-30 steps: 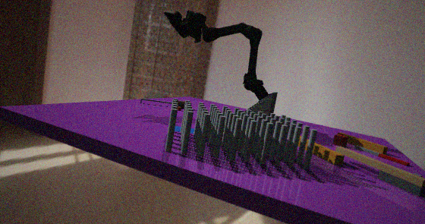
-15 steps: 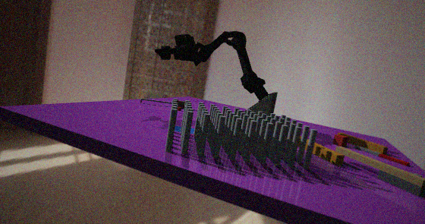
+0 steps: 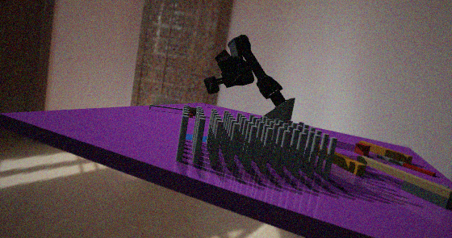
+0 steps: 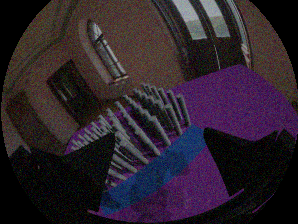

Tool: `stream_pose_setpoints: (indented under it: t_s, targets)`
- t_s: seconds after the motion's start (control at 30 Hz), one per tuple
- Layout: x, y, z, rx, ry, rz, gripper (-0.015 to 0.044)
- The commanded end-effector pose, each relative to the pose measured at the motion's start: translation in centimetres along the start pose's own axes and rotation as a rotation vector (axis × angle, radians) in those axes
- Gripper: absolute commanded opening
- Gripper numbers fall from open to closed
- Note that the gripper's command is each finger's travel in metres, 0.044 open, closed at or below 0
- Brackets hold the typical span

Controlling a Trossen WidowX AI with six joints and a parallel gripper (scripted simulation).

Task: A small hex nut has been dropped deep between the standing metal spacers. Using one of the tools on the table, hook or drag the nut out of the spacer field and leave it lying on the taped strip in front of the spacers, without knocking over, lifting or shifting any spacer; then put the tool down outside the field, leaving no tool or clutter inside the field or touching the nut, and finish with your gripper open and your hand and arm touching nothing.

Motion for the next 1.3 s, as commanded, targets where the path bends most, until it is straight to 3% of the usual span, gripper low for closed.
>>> stream_pose_setpoints:
  t_s: [0.0, 0.17, 1.27]
  targets:
    - [-0.1, 2.2, 5.4, 0.002, -0.084, 0.094, 0.044]
    - [-1.0, 4.3, 9.9, -0.021, -0.154, 0.183, 0.044]
    - [-1.0, 4.3, 9.6, -0.003, -0.147, 0.186, 0.044]
Point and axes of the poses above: the point midway between the two fingers, 35 mm back from their tips, its own x axis out along the fingers, its own z axis across the jaws, y = z × x, the point moved 7 cm from there along -x, back along the fingers, and after that the axes turned 12 degrees about -x, right-handed, at the moved point
